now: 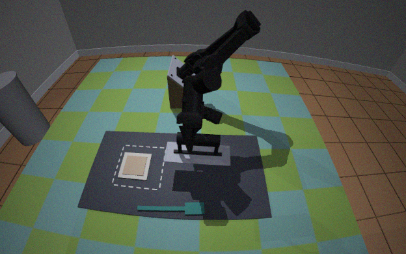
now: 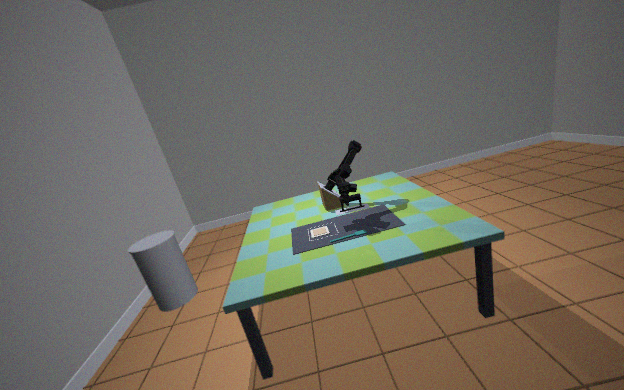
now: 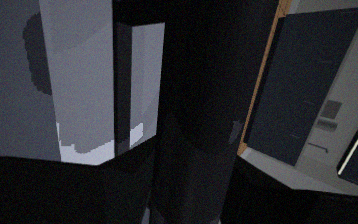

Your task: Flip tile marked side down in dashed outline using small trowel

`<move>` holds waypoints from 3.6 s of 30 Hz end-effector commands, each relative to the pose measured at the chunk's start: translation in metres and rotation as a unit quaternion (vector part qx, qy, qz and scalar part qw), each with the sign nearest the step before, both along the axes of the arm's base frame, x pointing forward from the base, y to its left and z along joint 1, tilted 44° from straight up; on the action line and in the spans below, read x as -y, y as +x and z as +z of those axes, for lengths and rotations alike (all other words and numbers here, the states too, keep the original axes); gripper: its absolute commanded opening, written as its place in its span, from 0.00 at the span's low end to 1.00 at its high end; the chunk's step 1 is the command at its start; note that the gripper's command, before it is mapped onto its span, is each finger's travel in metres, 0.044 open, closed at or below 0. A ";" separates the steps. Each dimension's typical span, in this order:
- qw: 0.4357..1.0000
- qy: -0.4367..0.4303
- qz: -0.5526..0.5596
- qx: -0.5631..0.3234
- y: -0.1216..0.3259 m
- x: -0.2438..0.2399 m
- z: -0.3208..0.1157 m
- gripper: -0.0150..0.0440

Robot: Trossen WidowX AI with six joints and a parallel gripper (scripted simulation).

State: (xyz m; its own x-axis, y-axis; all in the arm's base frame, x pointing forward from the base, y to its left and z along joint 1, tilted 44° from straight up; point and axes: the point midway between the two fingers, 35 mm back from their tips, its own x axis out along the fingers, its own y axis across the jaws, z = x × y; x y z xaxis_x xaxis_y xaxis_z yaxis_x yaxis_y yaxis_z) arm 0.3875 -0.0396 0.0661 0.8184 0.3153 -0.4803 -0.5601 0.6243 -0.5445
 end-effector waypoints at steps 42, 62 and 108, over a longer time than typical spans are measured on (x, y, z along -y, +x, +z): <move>0.986 0.061 -0.079 -0.134 0.012 -0.047 0.003 0.25; 0.946 0.075 -0.196 -0.248 -0.002 -0.102 0.022 0.25; 0.907 0.052 -0.308 -0.284 -0.033 -0.161 0.038 0.25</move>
State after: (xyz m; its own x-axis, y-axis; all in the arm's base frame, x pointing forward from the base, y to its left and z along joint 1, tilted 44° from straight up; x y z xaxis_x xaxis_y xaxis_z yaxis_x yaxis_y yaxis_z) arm 0.3527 0.1222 0.1066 0.4792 -0.0373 -0.8769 -0.2765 0.9418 -0.1911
